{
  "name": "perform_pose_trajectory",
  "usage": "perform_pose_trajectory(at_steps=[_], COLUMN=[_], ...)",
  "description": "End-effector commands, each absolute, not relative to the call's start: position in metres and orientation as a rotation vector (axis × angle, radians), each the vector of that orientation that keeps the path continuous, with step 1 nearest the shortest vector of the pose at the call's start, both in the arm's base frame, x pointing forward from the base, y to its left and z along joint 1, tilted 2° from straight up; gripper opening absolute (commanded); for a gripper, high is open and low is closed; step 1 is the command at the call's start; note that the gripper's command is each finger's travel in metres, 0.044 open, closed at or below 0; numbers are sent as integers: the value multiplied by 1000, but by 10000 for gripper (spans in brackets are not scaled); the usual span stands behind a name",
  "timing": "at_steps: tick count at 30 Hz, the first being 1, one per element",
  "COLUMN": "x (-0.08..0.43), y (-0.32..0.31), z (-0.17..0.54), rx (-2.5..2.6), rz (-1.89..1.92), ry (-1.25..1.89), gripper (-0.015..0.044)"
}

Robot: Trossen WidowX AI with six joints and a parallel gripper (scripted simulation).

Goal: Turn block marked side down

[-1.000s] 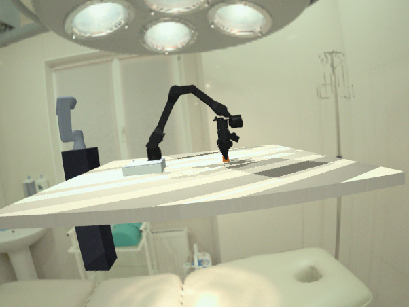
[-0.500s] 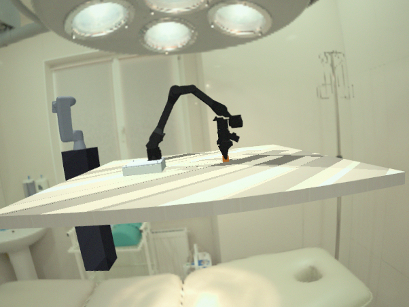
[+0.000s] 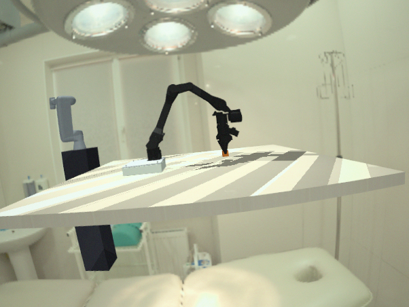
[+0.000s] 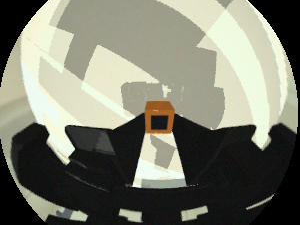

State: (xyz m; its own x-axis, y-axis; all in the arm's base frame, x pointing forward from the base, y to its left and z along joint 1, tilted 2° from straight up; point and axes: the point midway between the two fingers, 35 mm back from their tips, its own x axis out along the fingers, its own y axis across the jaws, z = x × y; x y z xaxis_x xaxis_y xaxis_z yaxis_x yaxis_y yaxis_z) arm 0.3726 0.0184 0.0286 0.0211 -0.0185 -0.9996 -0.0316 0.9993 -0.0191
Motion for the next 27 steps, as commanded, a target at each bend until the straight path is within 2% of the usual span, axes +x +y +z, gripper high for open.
perform_pose_trajectory(at_steps=[1,27], x=[374,372], y=[18,18], z=[29,20], rx=[-47,-43], rz=[10,19], ry=[1516,1121], gripper=[0,0])
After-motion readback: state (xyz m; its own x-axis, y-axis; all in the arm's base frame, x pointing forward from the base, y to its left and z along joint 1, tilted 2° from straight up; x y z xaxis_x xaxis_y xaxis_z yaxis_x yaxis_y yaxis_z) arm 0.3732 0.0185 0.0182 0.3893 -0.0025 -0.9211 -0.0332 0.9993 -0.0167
